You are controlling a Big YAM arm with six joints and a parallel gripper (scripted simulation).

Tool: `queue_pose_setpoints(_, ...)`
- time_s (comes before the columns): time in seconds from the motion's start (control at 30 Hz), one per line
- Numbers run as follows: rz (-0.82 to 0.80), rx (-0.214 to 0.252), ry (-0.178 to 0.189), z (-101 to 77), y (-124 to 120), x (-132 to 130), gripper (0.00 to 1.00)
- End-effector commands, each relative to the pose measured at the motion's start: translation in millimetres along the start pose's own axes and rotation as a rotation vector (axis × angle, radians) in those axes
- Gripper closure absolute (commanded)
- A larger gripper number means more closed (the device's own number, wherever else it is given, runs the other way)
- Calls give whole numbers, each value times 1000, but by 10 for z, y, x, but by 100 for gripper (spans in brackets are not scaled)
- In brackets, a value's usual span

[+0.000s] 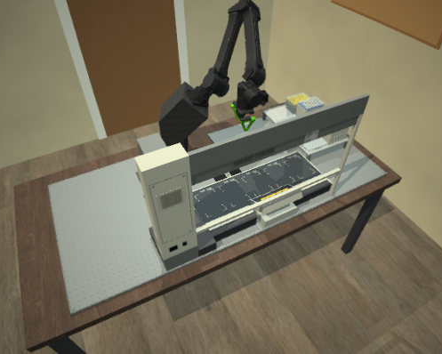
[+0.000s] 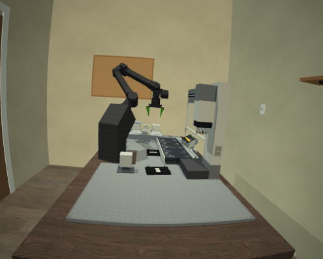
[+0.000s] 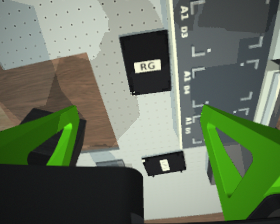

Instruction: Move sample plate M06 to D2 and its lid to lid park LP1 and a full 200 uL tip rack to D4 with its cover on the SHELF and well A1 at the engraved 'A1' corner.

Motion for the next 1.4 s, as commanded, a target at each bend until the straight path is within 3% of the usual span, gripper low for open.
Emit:
queue_pose_setpoints(0.0,-122,-2,-43,-96,90,-137,0)
queue_pose_setpoints(0.23,-202,0,-43,-97,90,-137,0)
queue_pose_setpoints(0.93,-194,-33,-60,-166,1149,-35,0)
queue_pose_setpoints(1.37,-175,-36,-40,-125,1698,9,0)
Point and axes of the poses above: the point where the finger pads meet when closed, its own z axis out along the fingers, its own x axis across the jaws, y = z × x, the point moved 9 cm from there along -z, back along the fingers, and after that the axes turned 5 degrees about -z, right-handed, at the moved point
